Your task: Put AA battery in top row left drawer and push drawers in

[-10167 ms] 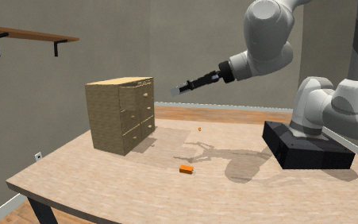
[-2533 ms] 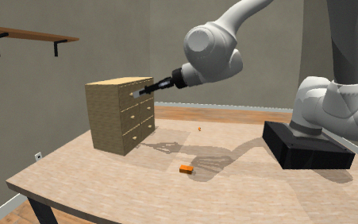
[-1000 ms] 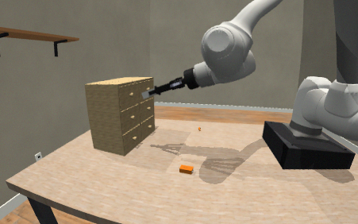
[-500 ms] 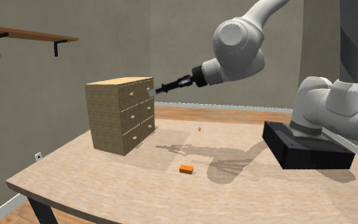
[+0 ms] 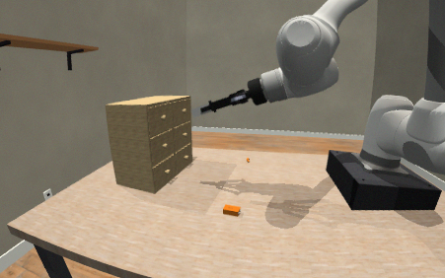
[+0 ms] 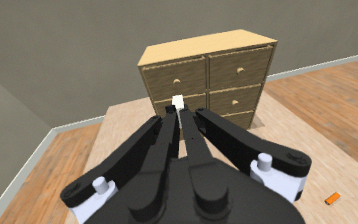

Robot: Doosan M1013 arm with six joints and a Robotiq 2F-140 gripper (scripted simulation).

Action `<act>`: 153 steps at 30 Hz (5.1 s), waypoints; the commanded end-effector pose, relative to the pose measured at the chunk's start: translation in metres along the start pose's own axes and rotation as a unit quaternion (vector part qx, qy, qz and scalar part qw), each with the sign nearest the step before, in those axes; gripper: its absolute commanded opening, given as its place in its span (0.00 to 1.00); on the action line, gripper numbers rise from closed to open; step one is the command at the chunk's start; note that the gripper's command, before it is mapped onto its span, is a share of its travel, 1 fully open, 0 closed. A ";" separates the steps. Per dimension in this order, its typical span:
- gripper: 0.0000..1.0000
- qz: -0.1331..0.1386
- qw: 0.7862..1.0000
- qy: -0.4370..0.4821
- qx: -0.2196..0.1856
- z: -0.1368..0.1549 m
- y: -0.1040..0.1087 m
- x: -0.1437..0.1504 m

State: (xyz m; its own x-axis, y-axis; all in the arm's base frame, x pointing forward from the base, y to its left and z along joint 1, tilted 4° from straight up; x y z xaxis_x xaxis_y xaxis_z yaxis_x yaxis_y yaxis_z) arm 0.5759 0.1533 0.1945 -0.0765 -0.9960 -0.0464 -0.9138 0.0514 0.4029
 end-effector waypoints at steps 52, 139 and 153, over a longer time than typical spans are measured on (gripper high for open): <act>0.00 0.011 0.983 0.000 -0.183 -0.054 0.033 -0.002; 1.00 0.030 0.820 0.000 -0.572 -0.153 0.064 -0.008; 1.00 0.030 0.820 0.000 -0.572 -0.153 0.064 -0.008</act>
State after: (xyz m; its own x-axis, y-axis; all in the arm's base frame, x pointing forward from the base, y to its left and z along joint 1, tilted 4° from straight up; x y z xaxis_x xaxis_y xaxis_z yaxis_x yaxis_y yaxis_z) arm 0.5785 0.1534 0.3603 -0.1074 -0.9942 0.0047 0.0641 -0.0022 0.9979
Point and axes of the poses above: the point where the finger pads meet when closed, its own y axis back along the fingers, its own x axis across the jaws, z = x × y, the point moved 10 cm from there along y, back along the fingers, and after that the axes turned 3 degrees about -y, right-handed, at the moved point
